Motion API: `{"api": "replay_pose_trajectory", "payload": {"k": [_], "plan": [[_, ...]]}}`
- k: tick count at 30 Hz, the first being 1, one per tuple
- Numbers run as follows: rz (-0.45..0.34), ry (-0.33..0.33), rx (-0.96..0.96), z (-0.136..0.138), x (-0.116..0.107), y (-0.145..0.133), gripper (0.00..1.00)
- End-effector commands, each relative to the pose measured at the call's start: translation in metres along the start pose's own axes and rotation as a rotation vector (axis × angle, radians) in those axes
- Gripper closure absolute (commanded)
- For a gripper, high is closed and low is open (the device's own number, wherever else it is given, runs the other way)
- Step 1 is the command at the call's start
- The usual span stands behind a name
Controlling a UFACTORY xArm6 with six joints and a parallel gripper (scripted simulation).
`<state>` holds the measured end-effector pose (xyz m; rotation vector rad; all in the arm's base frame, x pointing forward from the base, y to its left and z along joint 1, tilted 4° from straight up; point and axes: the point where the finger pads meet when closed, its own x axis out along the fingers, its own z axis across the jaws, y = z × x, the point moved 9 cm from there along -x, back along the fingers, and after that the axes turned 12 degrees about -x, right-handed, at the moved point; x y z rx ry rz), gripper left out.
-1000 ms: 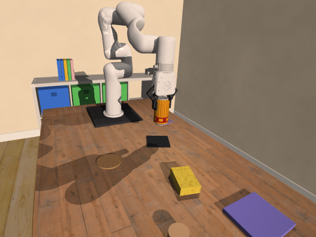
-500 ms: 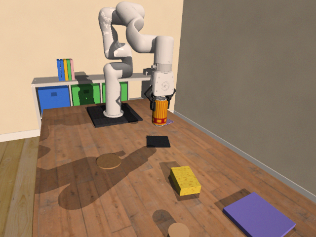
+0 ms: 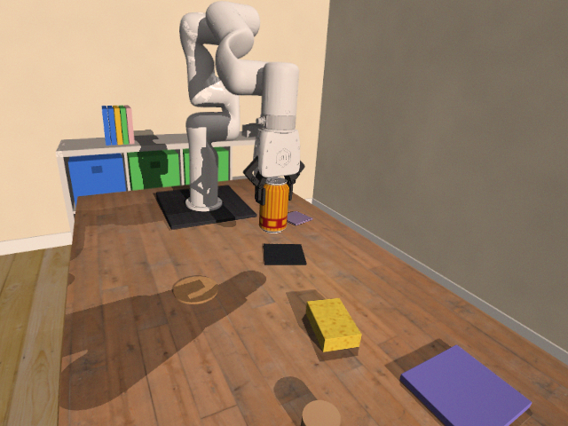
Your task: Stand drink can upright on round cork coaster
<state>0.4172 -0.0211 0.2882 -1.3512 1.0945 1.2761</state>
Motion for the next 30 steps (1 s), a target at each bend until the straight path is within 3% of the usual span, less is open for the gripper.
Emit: {"api": "replay_pose_trajectory", "payload": {"k": [1, 15, 17, 30], "plan": [[-0.004, -0.001, -0.001, -0.018, -0.002, -0.002, 1.00], [-0.004, -0.001, -0.001, -0.104, -0.002, 0.005, 1.00], [-0.004, -0.001, -0.001, -0.104, -0.002, 0.005, 1.00], [-0.005, -0.001, -0.002, -0.168, -0.002, 0.023, 1.00]]}}
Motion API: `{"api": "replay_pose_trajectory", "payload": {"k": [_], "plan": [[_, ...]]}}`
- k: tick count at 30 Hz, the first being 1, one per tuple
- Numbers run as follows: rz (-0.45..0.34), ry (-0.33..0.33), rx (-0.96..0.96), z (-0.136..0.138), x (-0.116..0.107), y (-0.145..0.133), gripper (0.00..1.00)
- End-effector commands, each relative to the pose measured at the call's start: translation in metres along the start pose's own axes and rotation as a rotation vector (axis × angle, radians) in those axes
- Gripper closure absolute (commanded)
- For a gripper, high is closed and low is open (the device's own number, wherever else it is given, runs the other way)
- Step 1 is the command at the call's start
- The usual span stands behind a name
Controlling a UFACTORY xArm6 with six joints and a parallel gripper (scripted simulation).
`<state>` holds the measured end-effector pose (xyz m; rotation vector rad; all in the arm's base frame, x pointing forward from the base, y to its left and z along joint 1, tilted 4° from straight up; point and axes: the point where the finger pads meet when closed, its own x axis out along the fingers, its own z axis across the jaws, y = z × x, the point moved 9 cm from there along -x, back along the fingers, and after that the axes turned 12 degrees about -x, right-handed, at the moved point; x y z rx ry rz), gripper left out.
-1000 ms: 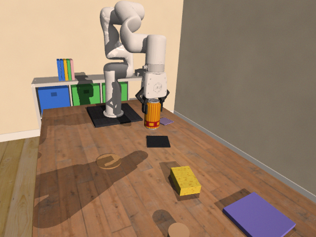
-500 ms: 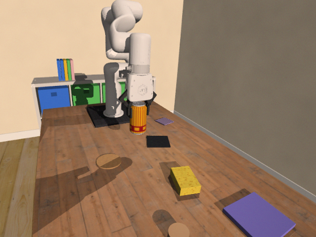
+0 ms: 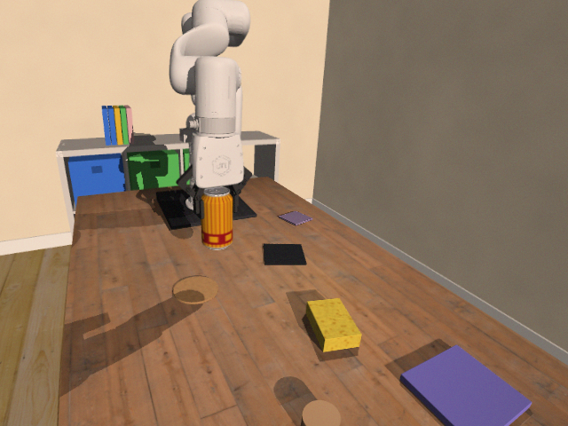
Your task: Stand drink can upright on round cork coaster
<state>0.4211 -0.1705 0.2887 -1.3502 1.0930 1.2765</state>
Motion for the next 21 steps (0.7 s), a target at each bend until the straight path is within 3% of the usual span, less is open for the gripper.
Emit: {"api": "replay_pose_trajectory", "payload": {"k": [1, 21], "plan": [[-0.005, 0.000, -0.002, -0.023, -0.002, 0.006, 1.00], [-0.006, 0.001, -0.002, -0.050, -0.002, 0.017, 1.00]]}}
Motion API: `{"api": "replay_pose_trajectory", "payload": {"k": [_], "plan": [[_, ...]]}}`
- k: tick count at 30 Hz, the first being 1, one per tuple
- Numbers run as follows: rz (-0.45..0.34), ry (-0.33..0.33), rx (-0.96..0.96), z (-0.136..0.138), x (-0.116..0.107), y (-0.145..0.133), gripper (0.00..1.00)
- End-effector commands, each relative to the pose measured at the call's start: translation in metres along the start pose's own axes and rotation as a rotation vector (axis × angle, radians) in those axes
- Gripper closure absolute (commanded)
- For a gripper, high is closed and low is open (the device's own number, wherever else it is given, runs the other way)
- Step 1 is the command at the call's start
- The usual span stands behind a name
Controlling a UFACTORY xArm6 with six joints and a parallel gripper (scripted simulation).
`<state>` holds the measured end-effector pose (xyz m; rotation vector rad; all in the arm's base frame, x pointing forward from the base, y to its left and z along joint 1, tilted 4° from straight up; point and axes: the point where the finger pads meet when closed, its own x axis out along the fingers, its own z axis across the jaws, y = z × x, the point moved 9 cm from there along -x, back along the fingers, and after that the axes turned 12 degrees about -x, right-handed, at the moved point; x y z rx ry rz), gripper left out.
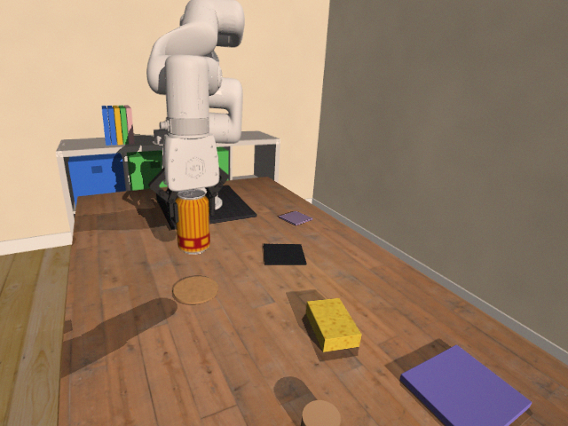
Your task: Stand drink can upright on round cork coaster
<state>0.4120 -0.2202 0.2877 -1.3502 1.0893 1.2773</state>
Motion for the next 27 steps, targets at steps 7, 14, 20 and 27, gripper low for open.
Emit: {"api": "replay_pose_trajectory", "payload": {"k": [7, 14, 20, 27], "plan": [[-0.004, 0.003, 0.000, -0.002, 0.005, 0.000, 1.00], [-0.003, 0.003, 0.000, -0.002, 0.073, -0.001, 1.00], [-0.003, 0.003, 0.000, -0.002, 0.080, 0.000, 1.00], [-0.003, 0.003, 0.000, -0.002, 0.086, -0.001, 1.00]]}}
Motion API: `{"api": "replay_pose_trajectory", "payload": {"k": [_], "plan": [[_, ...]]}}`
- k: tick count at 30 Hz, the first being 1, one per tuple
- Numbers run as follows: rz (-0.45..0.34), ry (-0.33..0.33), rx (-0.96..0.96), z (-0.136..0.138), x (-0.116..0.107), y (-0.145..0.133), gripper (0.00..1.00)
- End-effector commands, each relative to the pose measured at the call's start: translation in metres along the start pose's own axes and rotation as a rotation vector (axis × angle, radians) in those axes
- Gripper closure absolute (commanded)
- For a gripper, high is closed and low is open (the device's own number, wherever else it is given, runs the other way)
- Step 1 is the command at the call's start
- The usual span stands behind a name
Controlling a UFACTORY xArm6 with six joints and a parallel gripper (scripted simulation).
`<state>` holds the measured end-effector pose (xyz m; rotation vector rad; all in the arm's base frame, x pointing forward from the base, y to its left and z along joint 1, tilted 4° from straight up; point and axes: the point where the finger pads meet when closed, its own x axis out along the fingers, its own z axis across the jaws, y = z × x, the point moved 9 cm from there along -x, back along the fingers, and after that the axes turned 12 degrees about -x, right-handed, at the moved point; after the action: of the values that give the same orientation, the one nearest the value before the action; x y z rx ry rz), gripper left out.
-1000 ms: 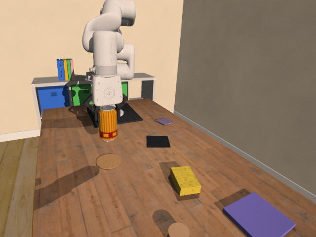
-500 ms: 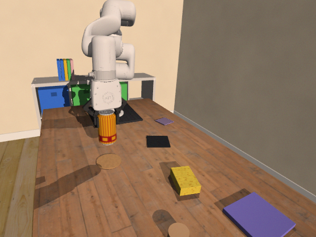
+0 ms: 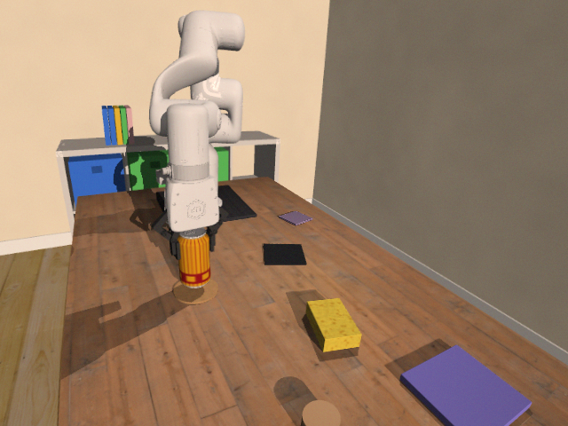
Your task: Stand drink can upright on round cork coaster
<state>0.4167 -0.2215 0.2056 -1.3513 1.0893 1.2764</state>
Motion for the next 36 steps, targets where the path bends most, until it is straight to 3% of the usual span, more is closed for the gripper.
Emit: {"api": "replay_pose_trajectory", "payload": {"k": [1, 24, 25, 36], "plan": [[-0.003, 0.002, 0.000, -0.0010, 0.0054, -0.0014, 1.00], [-0.003, 0.002, 0.000, -0.0016, 0.0143, -0.0022, 1.00], [-0.003, 0.002, 0.000, -0.0016, 0.0143, -0.0022, 0.00], [-0.003, 0.002, 0.000, -0.0016, 0.0143, -0.0022, 0.00]]}}
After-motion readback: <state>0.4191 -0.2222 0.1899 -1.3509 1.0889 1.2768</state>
